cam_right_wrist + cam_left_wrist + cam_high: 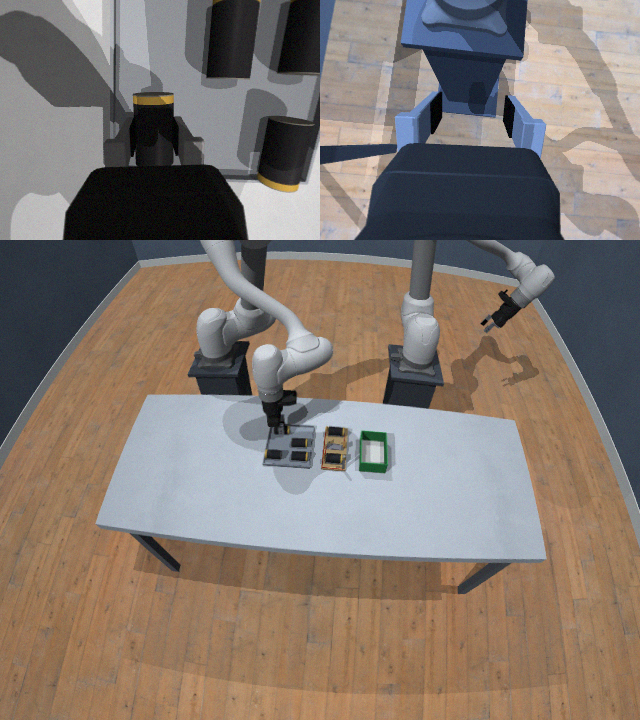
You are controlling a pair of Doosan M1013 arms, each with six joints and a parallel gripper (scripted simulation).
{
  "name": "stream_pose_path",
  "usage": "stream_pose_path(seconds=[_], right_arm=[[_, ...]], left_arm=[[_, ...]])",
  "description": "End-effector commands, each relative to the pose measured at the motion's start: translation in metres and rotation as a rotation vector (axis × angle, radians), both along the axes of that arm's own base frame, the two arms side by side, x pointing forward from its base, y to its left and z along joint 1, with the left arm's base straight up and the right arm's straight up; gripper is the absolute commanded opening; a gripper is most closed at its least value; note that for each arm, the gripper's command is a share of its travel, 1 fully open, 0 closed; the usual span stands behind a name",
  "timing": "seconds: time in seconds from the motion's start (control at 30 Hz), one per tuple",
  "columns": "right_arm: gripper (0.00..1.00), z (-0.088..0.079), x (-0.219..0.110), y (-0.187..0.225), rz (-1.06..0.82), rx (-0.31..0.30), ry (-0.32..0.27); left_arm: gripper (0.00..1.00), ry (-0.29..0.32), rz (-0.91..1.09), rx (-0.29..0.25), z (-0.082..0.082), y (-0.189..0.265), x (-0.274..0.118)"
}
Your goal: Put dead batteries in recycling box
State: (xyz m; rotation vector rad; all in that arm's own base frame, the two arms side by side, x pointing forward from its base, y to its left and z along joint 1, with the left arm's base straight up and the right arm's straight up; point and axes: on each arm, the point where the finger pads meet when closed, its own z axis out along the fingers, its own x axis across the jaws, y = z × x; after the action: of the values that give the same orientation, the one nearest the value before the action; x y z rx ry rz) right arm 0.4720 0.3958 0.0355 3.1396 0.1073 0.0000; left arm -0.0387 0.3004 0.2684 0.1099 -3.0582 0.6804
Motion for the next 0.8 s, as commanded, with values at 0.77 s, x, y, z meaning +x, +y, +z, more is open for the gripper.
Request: stream_pose_path(seconds=[0.77], right_arm=[[0.57, 0.011, 0.001, 0.001, 0.000, 0.002, -0.001]], left_arm=[[1.00, 0.001, 0.000, 0.001, 0.001, 0.000, 0.000]])
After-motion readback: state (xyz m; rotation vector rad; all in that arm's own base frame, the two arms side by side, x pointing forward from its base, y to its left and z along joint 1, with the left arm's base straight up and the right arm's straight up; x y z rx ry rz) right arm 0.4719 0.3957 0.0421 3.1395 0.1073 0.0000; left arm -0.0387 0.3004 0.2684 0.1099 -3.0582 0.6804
